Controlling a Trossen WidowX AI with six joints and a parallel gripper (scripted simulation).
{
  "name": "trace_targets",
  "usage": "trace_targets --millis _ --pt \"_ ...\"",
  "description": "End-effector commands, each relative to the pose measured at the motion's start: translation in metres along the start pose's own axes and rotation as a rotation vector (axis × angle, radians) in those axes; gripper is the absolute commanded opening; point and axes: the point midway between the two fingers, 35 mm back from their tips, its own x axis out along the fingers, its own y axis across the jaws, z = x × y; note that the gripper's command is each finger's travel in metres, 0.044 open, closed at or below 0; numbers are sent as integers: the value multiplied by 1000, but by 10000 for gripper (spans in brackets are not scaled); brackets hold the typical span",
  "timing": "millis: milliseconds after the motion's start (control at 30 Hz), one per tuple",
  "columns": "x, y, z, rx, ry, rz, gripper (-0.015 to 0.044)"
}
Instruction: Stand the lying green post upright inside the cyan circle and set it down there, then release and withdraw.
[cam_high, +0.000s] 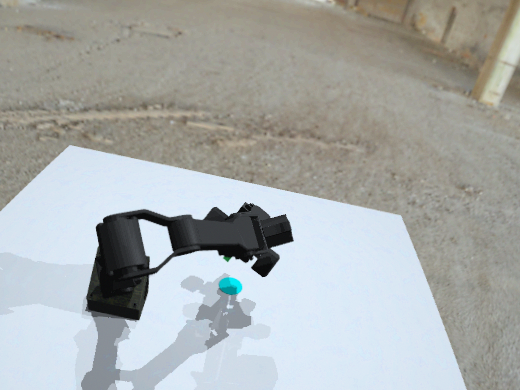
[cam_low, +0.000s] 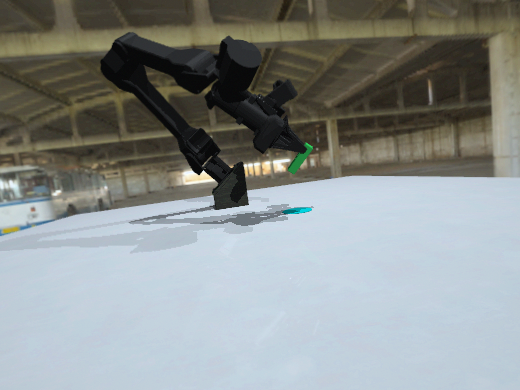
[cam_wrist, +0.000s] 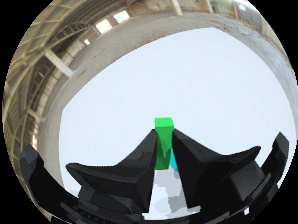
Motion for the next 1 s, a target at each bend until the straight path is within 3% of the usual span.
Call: trace_targets --millis 0,967 --pt "-3 0 1 -12 -43 -2 23" --pt "-12 -2 0 -70 -256 -26 23"
